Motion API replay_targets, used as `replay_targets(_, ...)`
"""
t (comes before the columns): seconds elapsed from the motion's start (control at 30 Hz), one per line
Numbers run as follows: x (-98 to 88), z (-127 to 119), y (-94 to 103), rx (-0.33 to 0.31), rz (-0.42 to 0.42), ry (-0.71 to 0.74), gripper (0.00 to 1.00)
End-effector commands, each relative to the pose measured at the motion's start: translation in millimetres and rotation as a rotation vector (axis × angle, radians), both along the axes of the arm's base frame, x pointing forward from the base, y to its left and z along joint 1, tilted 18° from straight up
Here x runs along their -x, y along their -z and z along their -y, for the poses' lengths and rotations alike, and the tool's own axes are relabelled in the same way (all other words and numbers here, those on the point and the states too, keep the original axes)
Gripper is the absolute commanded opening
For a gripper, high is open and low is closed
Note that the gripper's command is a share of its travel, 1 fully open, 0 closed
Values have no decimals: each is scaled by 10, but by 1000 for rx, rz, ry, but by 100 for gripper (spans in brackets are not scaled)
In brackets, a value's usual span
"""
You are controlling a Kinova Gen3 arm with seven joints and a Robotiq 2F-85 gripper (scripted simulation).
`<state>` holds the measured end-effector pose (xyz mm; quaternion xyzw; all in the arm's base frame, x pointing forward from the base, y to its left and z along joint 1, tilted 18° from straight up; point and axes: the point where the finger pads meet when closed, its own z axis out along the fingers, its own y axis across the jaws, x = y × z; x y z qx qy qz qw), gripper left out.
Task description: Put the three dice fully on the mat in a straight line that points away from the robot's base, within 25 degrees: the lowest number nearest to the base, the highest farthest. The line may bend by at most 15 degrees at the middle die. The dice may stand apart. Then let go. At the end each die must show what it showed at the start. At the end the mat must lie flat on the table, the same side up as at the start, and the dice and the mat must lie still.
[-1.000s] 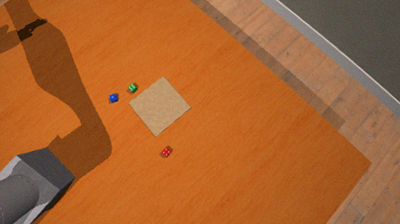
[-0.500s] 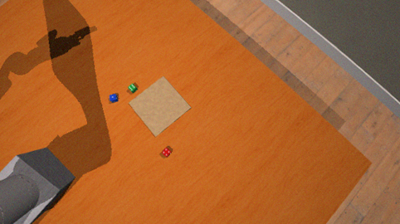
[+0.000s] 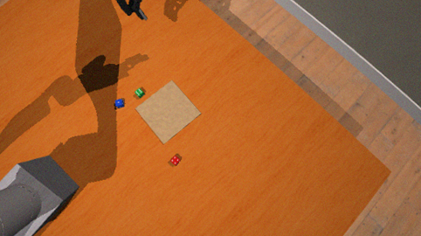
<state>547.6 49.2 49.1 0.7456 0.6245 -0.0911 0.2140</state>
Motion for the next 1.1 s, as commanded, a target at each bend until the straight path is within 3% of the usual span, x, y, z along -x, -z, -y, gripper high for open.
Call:
replay_targets(0.0, 92, 417, -120, -20, 0, 61, 100)
replay_targets(0.03, 173, 642, -156, -22, -10, 65, 100)
replay_targets(0.1, 173, 642, -156, -22, -10, 65, 100)
replay_targets(0.17, 366, 1060, -220, -27, -30, 70, 100)
replay_targets(0.2, 366, 1060, -220, -27, -30, 70, 100)
replay_targets(0.27, 592, 1431, -272, -33, -50, 73, 100)
replay_targets(0.3, 592, 1431, -272, -33, -50, 73, 100)
replay_targets(0.37, 838, 1749, -314, -42, -69, 73, 100)
replay_targets(0.4, 838, 1749, -314, -42, -69, 73, 100)
replay_targets(0.5, 1223, 2132, -362, -56, -93, 69, 100)
replay_targets(0.53, 1223, 2132, -362, -56, -93, 69, 100)
replay_targets(0.6, 1476, 2326, -384, -66, -107, 64, 100)
replay_targets(0.67, 1476, 2326, -384, -66, -107, 64, 100)
replay_targets(0.87, 2135, 2679, -423, -94, -137, 45, 100)
replay_targets(1.07, 2569, 2809, -436, -115, -151, 27, 100)
